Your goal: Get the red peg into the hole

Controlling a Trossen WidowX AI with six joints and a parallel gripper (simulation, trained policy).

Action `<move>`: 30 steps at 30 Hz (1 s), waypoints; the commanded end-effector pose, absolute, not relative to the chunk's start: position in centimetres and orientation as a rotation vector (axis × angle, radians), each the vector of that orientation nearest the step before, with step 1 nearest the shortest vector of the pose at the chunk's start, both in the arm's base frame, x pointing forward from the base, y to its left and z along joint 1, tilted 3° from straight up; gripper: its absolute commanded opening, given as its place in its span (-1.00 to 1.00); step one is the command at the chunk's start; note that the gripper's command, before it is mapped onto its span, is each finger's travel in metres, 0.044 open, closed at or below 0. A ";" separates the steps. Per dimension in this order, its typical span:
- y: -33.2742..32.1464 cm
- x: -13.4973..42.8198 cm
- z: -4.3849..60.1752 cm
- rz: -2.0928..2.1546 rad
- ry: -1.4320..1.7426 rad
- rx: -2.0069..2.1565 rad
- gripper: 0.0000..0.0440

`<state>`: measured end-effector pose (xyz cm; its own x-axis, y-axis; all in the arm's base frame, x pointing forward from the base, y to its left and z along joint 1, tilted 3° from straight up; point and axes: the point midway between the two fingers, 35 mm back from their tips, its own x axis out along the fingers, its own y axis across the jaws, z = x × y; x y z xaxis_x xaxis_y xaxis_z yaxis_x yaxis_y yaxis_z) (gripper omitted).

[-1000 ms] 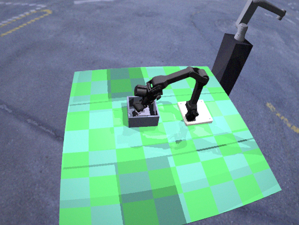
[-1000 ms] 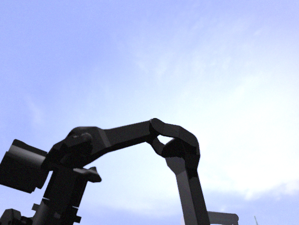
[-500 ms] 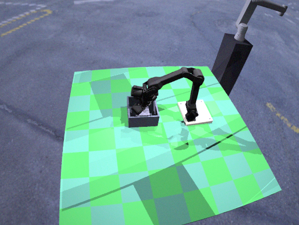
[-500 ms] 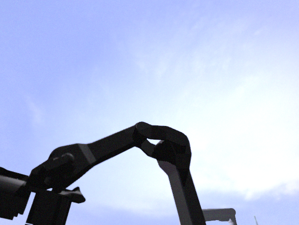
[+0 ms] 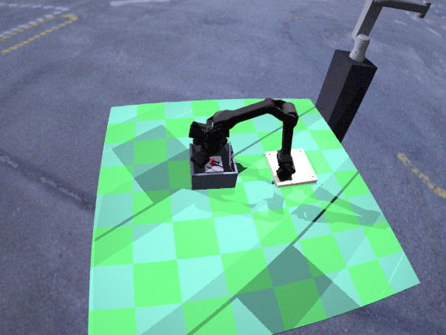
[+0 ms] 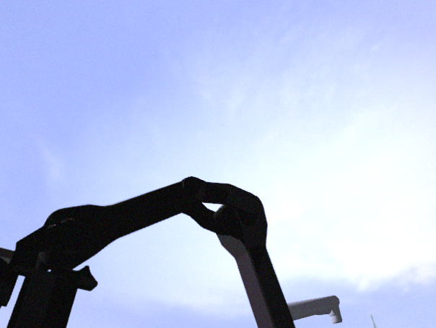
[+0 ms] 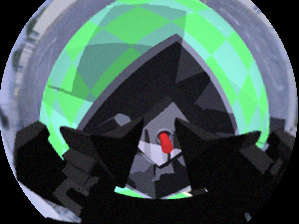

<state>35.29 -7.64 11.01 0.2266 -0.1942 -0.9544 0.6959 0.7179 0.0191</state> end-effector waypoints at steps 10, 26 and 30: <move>-6.8 38.1 13.7 -0.596 1.243 0.549 1.00; -3.9 41.9 17.6 -0.461 1.218 0.609 1.00; -3.8 41.9 17.6 -0.460 1.217 0.609 1.00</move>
